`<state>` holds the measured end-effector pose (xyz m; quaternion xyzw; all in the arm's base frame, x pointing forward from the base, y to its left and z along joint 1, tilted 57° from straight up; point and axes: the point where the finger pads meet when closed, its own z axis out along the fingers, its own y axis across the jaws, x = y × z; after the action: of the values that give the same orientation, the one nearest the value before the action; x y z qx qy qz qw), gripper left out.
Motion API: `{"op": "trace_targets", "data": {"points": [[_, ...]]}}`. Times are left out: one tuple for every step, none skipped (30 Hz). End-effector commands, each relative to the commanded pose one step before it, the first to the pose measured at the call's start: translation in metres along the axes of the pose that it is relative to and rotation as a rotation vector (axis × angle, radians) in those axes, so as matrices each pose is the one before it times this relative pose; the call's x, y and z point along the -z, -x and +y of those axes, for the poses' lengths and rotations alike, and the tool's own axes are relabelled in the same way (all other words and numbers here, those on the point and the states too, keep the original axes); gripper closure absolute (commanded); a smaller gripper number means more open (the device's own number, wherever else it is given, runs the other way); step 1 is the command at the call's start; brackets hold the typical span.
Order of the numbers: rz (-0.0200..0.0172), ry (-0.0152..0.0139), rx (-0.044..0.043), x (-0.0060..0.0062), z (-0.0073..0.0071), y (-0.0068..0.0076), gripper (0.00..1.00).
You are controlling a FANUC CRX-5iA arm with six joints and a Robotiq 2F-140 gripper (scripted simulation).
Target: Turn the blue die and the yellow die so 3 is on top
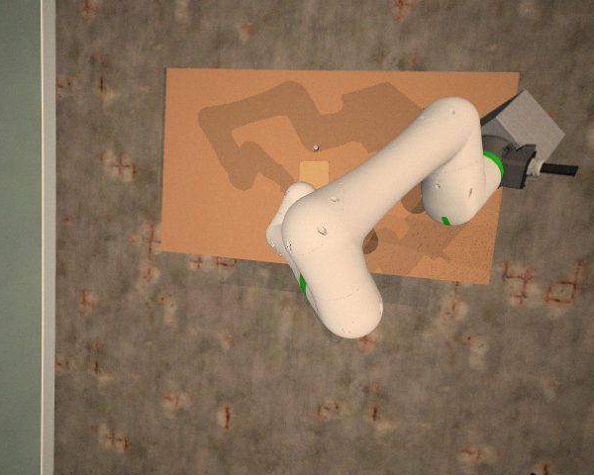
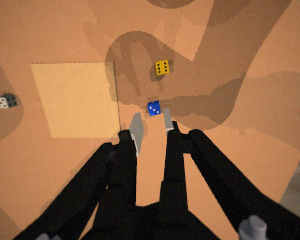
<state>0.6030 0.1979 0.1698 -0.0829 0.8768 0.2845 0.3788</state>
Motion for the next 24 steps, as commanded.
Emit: {"op": "trace_targets", "data": {"points": [[-0.00030,-0.00013,-0.00001,-0.00545,-0.00011,0.00044,0.79],[0.00000,0.00001,0.00000,-0.00165,0.00001,0.00008,0.79],[0.00000,0.00000,0.00000,-0.00167,0.00001,0.00008,0.79],[0.00000,0.00000,0.00000,-0.00169,0.00001,0.00007,0.79],[0.00000,0.00001,0.00000,-0.00169,0.00001,0.00008,0.79],[0.00000,0.00000,0.00000,-0.00170,0.00001,0.00008,0.79],[0.00000,0.00000,0.00000,0.00000,0.00000,0.00000,0.79],[0.00000,0.00000,0.00000,0.00000,0.00000,0.00000,0.79],[0.00000,0.00000,0.00000,-0.00169,0.00001,0.00008,0.79],[0.00000,0.00000,0.00000,-0.00167,0.00001,0.00008,0.79],[0.00000,0.00000,0.00000,-0.00165,0.00001,0.00007,0.79],[0.00000,0.00000,0.00000,-0.00162,0.00001,0.00007,0.79],[0.00000,0.00000,0.00000,-0.00158,0.00001,0.00008,0.79],[0.00000,0.00000,0.00000,-0.00154,0.00001,0.00007,0.79],[0.00000,0.00000,0.00000,-0.00149,0.00001,0.00007,0.79],[0.00000,0.00000,0.00000,-0.00143,0.00001,0.00007,0.79],[0.00000,0.00000,0.00000,-0.00137,0.00001,0.00006,0.79],[0.00000,0.00000,0.00000,-0.00131,0.00001,0.00006,0.79],[0.00000,0.00000,0.00000,-0.00123,0.00001,0.00006,0.79],[0.00000,0.00000,0.00000,-0.00116,0.00001,0.00006,0.79],[0.00000,0.00000,0.00000,-0.00108,0.00001,0.00005,0.79],[0.00000,0.00000,0.00000,-0.00100,0.00001,0.00004,0.79],[0.00000,0.00000,0.00000,-0.00091,0.00001,0.00004,0.79],[0.00000,0.00000,0.00000,0.00000,0.00000,0.00000,0.79]]}}
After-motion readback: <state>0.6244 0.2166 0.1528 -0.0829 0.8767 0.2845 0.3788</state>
